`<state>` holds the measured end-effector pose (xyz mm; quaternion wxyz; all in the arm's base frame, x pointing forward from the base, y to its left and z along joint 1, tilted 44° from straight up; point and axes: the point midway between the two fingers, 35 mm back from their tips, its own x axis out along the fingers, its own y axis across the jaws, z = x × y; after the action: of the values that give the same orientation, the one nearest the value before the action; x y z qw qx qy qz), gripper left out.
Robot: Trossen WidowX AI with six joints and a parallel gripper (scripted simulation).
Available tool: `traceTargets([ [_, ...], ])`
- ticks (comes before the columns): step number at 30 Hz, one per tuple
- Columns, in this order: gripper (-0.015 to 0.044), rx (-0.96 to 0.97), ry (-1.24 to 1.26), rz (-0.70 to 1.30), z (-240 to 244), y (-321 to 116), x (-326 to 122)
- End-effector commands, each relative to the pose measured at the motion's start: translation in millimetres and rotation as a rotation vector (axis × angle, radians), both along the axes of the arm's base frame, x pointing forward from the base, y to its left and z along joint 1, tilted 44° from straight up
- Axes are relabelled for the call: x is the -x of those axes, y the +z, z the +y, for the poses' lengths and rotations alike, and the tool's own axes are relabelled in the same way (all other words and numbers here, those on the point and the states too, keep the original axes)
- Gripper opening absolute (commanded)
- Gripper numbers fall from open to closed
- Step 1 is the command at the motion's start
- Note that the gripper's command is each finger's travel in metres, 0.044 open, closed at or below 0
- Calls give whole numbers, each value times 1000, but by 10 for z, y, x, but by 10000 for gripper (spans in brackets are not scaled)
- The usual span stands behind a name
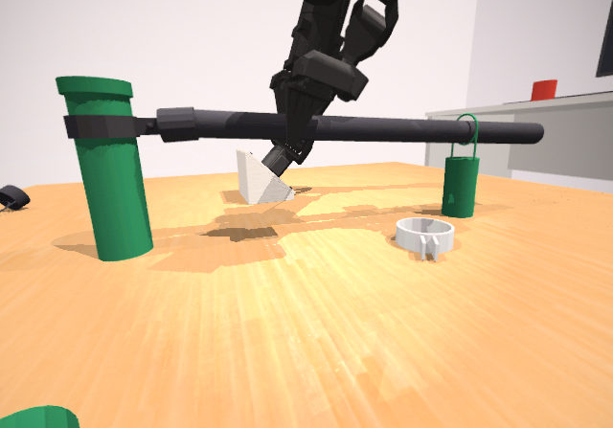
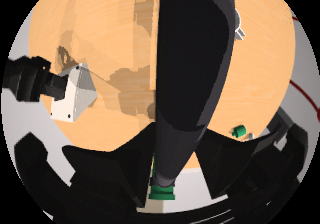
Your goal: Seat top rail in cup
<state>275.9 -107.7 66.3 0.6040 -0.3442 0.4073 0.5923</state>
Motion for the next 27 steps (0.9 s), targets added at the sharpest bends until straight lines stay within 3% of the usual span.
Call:
traceTargets([
  [1,0,17,-4,-1,-90,-13,22],
  [27,0,17,-4,-2,-145,-104,26],
])
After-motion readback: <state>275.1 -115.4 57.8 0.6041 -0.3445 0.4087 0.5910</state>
